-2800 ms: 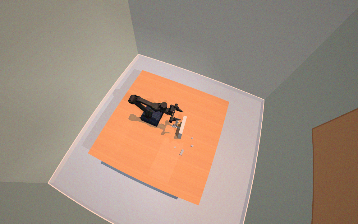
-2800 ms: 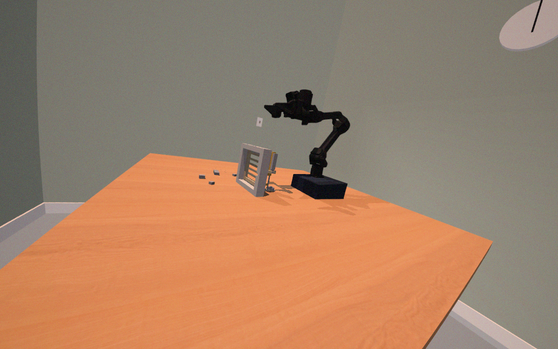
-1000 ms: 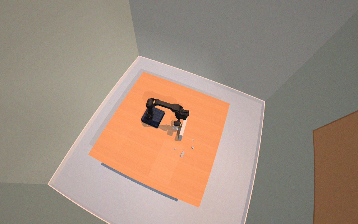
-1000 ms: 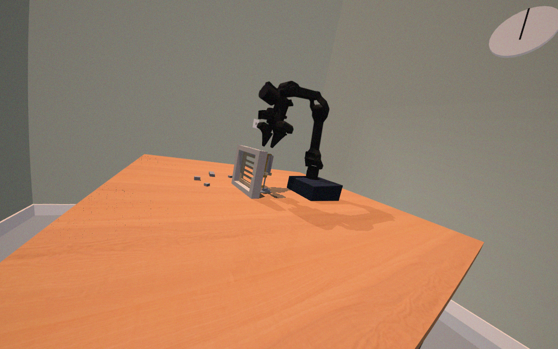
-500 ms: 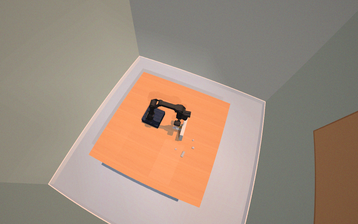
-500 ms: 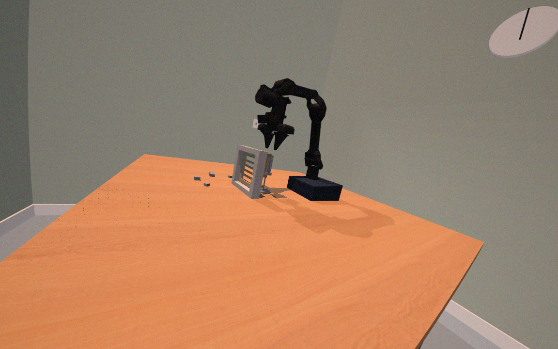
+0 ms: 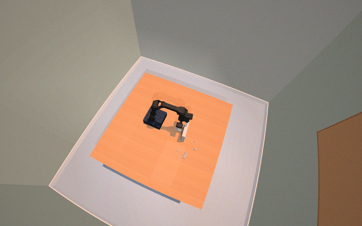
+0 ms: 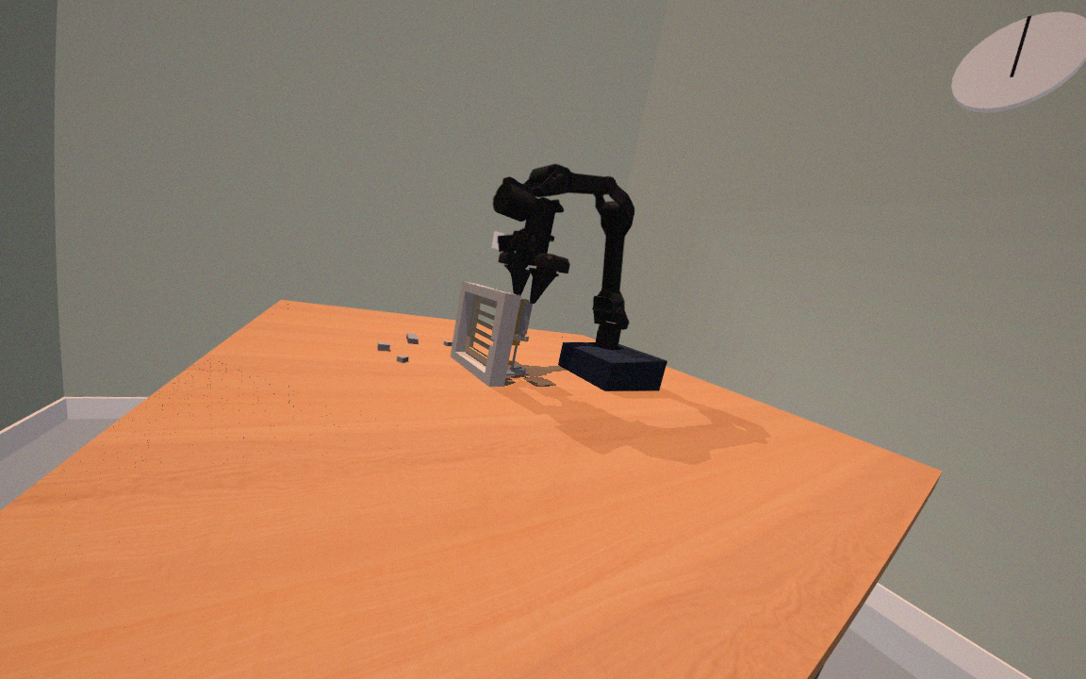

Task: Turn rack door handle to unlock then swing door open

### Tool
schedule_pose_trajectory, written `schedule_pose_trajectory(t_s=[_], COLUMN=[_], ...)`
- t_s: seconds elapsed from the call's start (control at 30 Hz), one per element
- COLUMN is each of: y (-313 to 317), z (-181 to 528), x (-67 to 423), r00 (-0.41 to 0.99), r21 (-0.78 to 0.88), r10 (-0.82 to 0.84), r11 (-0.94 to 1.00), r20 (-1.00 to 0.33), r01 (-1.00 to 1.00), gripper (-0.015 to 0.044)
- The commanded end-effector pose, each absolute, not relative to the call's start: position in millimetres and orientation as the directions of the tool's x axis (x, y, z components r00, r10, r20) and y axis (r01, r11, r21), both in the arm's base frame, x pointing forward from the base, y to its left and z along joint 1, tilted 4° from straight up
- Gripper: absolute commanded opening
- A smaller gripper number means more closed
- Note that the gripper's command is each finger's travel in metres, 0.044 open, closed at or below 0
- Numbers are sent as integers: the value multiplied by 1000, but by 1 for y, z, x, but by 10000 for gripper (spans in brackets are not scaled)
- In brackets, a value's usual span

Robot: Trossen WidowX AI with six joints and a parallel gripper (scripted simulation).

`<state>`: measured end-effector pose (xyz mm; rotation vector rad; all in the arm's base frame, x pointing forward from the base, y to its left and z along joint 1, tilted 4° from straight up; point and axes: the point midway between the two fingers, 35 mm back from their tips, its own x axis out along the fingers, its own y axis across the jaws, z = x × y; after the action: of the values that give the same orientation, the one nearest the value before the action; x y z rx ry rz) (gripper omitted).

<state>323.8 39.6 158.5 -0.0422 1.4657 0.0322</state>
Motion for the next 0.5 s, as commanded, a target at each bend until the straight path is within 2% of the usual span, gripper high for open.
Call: schedule_pose_trajectory(t_s=[0.0, 0.47], y=[39, 38], z=[149, 126], x=[324, 326], r00=[99, 99], r21=[-14, -14], r10=[-9, -9], r11=[999, 999], r20=[-995, -995], r01=[-46, -46], gripper=[295, 295])
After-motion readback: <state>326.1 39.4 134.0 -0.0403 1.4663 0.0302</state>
